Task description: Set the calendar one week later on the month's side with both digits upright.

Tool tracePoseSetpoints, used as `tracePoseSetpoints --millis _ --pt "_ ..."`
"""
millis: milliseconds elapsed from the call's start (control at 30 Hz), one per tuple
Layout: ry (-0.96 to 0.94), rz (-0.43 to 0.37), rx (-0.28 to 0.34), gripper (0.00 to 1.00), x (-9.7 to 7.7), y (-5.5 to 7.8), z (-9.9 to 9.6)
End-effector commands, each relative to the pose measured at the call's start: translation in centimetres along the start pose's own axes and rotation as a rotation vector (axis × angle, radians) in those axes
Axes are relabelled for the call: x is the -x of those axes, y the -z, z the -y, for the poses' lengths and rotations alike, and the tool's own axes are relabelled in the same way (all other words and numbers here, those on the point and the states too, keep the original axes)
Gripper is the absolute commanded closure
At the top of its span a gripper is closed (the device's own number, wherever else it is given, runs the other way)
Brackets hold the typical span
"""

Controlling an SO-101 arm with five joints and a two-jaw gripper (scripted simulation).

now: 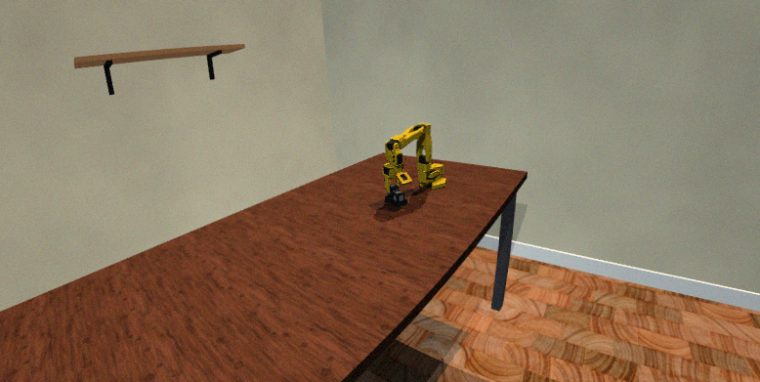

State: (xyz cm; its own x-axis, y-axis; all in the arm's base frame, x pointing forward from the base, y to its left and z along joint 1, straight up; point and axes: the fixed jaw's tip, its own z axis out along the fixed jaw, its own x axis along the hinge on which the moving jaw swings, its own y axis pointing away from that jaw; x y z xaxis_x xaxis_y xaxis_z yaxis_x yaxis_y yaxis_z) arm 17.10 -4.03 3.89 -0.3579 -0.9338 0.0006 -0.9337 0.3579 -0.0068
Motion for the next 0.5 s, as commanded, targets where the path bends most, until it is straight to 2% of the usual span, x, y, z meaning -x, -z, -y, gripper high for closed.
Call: tracePoseSetpoints --millis 0,467 --pt "0.004 0.005 -0.029 1.00 0.09 0.04 0.40" --pt "0.004 0.005 -0.029 1.00 0.08 -0.36 0.40"
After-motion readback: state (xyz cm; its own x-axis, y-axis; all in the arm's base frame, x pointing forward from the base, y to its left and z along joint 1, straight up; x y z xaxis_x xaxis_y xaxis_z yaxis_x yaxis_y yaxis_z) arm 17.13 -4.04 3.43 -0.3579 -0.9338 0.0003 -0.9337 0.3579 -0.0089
